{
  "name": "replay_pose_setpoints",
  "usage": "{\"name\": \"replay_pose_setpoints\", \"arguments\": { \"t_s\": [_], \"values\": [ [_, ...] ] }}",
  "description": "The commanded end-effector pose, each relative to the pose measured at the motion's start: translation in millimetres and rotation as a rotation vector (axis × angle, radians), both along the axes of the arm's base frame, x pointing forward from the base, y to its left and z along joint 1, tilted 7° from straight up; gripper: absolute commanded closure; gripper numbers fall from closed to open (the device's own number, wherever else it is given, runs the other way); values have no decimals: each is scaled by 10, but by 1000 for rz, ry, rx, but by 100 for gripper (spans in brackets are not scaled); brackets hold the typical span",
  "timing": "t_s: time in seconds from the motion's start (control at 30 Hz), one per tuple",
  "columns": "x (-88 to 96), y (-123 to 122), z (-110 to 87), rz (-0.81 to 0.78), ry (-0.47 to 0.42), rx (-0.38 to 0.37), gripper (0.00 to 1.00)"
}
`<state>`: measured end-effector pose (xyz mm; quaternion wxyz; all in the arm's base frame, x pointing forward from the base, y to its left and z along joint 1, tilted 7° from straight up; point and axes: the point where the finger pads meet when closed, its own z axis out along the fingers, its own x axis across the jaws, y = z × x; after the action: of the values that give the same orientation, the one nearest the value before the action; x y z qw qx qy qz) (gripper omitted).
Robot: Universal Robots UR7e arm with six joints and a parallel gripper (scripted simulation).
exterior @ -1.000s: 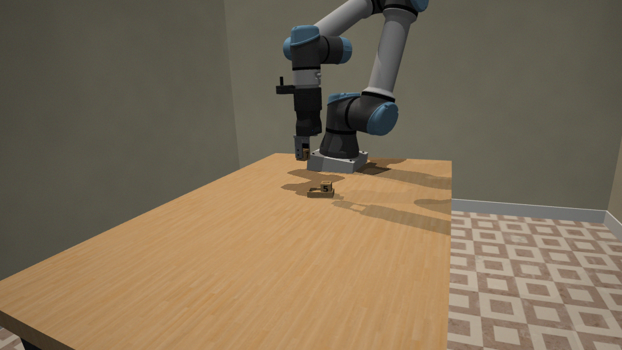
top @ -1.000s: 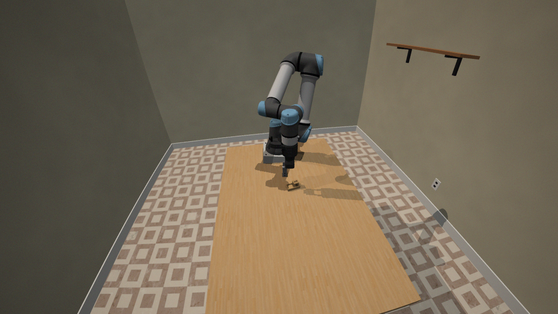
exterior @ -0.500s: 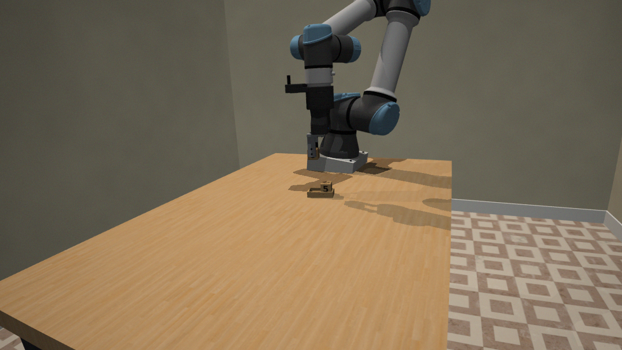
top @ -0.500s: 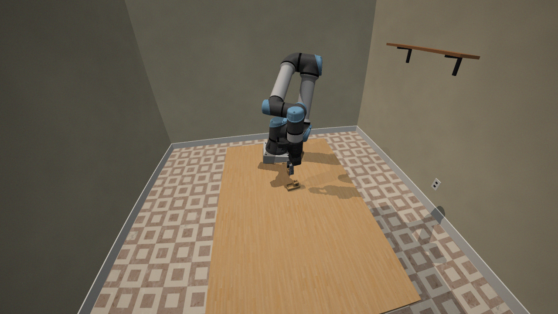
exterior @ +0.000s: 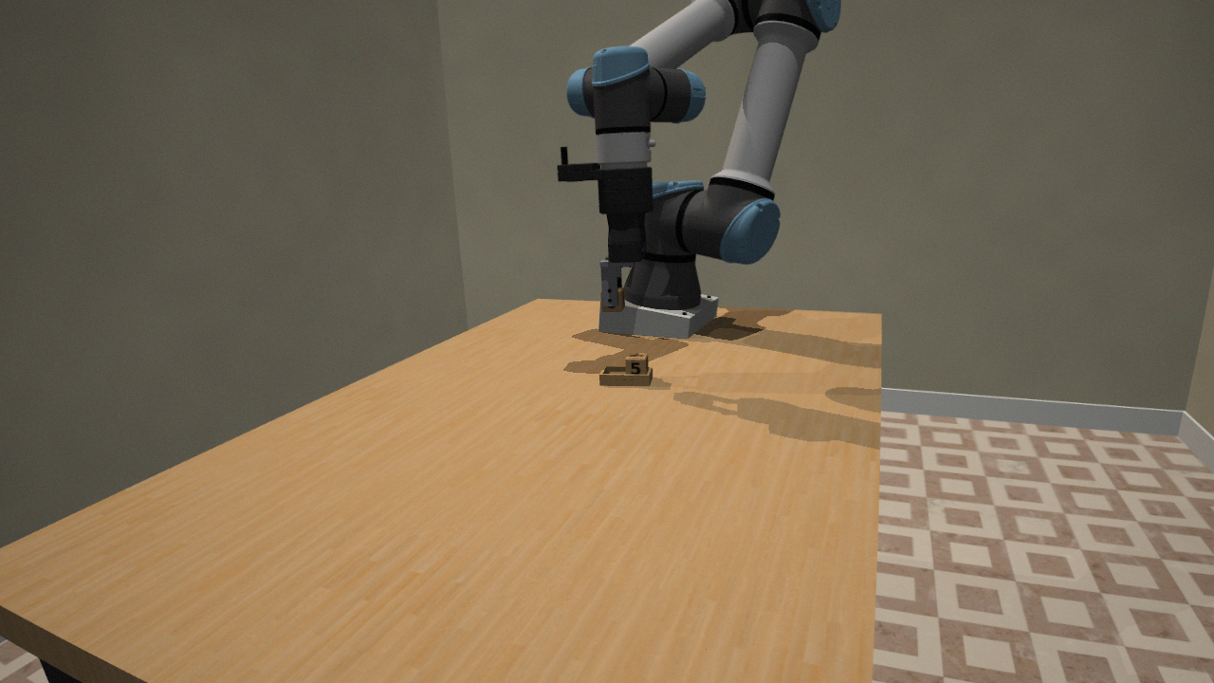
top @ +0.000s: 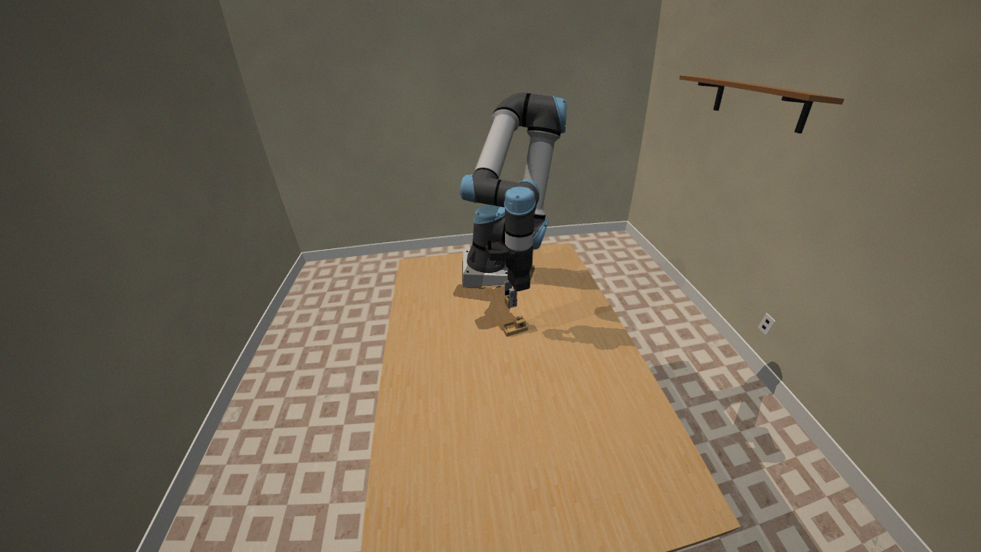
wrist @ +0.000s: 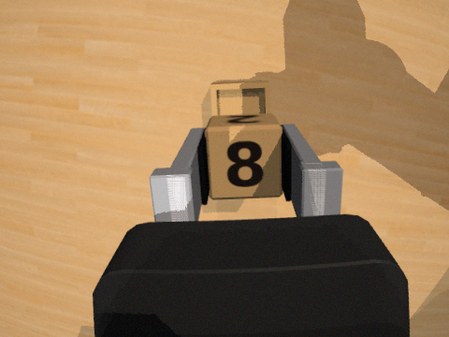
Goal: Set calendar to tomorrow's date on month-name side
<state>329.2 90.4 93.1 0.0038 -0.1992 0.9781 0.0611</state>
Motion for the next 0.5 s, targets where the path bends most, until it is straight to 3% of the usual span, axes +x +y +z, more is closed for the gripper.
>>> {"name": "replay_pose_setpoints", "arguments": {
  "t_s": [0.0, 0.2, 0.47],
  "values": [
    [4, 0, -5, 0, -1, 0, 43],
    [3, 5, -51, 0, -1, 0, 43],
    [-2, 29, -269, 0, -1, 0, 43]
  ]
}}
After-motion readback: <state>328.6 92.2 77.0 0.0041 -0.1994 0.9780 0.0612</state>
